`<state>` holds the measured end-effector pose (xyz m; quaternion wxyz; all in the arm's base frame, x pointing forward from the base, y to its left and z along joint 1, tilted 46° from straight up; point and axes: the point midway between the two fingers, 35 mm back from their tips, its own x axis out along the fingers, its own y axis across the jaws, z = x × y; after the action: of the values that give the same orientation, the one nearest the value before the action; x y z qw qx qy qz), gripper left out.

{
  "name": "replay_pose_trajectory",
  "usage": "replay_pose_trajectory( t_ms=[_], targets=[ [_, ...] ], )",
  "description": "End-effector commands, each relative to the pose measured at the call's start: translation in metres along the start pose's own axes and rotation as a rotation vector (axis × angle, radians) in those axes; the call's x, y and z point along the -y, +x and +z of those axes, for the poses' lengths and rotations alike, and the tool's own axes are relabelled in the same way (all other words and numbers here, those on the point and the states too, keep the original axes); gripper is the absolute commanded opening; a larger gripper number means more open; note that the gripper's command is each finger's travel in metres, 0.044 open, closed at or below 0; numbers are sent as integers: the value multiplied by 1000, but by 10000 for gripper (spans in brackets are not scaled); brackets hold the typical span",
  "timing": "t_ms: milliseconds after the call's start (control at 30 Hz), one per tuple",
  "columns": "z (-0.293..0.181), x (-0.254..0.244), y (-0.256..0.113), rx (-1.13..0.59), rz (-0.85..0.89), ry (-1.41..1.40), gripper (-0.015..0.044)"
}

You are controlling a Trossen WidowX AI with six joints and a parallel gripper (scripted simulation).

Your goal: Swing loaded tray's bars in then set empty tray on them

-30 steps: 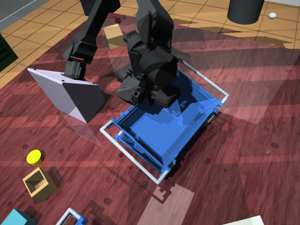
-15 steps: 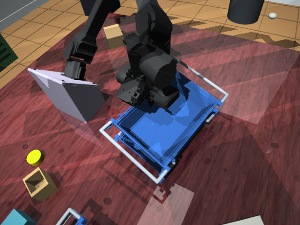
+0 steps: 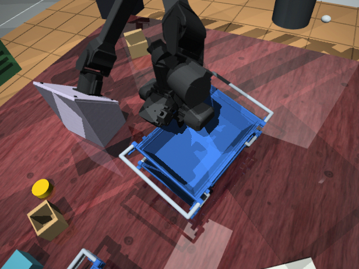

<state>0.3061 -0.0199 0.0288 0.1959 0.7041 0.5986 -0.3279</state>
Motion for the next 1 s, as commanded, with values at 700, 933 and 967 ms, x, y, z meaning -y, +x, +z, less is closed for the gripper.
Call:
replay_pose_trajectory(
  t_ms=[700,933,967],
  targets=[
    [-1,4,5,2,-19,3,0],
    [-1,7,12,2,-19,3,0],
    [-1,7,13,2,-19,3,0]
  ],
)
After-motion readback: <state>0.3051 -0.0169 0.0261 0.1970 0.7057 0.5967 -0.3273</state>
